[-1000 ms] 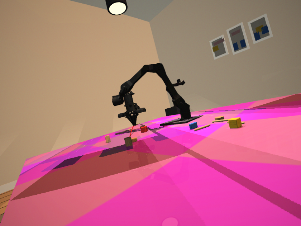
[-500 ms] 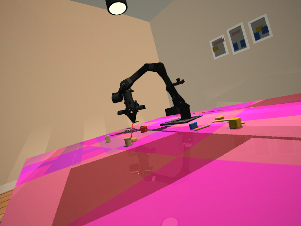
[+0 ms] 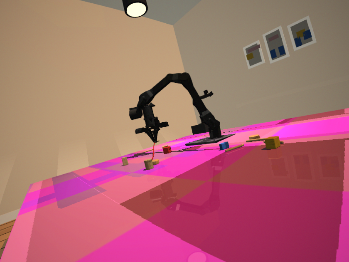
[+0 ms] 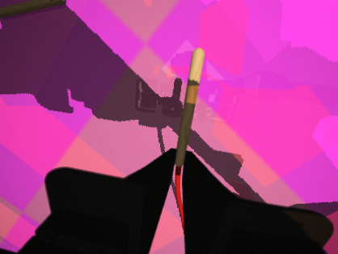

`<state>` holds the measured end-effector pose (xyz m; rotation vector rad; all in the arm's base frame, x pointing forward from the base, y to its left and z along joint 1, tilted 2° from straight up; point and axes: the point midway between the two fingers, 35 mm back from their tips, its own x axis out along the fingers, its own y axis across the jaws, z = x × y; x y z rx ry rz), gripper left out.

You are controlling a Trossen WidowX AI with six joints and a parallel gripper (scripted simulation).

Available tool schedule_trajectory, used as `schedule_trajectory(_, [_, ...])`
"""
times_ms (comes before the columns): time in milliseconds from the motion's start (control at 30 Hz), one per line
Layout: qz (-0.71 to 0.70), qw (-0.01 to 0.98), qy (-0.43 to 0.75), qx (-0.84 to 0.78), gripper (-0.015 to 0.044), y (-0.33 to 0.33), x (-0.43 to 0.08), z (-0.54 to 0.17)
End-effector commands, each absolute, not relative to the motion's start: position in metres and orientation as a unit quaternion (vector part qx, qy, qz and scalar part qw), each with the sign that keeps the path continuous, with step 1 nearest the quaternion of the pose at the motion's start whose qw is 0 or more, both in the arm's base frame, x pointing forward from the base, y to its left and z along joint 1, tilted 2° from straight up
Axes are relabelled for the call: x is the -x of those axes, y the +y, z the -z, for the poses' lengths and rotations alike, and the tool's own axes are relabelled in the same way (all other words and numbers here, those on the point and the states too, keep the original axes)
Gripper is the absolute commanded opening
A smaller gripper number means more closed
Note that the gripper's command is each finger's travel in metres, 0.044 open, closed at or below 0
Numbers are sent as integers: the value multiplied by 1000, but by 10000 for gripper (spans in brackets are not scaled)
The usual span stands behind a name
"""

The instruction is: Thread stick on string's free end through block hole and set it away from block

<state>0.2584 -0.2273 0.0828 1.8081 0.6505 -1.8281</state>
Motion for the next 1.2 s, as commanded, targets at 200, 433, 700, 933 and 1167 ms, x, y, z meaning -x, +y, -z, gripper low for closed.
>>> schedule_trajectory(200, [615, 357, 353, -608, 0, -226, -268, -84])
schedule_trajectory(433, [564, 433, 430, -557, 0, -224, -275, -84])
schedule_trajectory(700, [494, 511, 508, -487, 0, -222, -283, -84])
schedule_trajectory(933, [425, 570, 567, -417, 0, -220, -289, -85])
schedule_trajectory(1167, [348, 619, 617, -340, 0, -218, -295, -85])
